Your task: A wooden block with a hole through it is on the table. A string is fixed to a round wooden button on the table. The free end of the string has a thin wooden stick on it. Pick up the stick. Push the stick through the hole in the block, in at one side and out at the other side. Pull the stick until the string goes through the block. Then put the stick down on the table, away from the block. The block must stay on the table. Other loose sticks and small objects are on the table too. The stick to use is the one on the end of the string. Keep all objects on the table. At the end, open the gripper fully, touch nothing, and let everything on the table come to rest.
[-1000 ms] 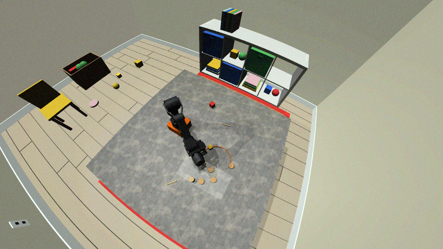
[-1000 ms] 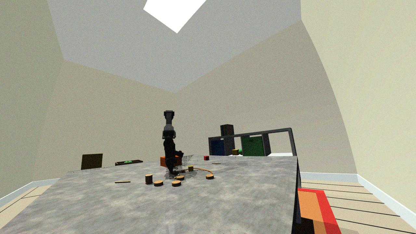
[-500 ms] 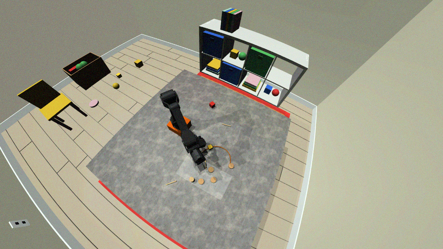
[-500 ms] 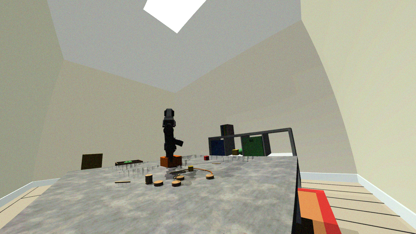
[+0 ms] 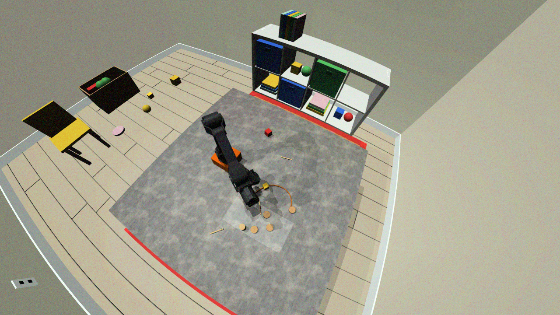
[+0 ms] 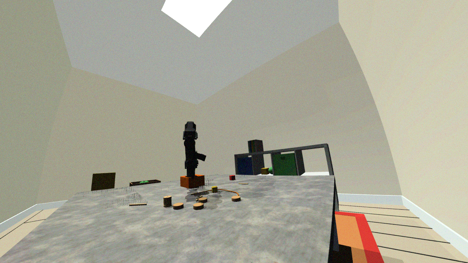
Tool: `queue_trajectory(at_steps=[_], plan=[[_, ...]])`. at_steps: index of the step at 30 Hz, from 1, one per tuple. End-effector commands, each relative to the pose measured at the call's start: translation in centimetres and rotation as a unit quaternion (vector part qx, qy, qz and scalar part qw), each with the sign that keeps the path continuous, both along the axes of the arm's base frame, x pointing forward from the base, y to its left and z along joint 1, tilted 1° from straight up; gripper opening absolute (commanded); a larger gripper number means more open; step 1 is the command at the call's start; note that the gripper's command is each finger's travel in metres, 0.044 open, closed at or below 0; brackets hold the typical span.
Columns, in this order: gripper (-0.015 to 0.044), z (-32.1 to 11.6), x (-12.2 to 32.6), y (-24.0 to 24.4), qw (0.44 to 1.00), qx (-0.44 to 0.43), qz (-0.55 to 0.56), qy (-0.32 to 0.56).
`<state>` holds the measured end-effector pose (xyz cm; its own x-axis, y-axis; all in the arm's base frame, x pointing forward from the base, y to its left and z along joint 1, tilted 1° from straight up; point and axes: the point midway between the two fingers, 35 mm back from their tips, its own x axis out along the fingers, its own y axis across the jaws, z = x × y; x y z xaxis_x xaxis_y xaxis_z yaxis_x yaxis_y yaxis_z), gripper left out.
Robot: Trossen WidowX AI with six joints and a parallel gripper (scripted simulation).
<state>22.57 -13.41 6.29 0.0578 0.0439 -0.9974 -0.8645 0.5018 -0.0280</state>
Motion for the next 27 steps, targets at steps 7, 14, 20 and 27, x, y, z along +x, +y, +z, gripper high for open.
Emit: queue_trajectory(at_steps=[7, 14, 20, 27], plan=[[0.0440, 0.80, 0.12, -0.07, 1.000, -0.003, 0.000, -0.005], [0.0440, 0.80, 0.12, -0.07, 1.000, -0.003, 0.000, -0.005], [0.0440, 0.80, 0.12, -0.07, 1.000, -0.003, 0.000, -0.005], [0.0440, 0.80, 0.12, -0.07, 1.000, -0.003, 0.000, -0.005]])
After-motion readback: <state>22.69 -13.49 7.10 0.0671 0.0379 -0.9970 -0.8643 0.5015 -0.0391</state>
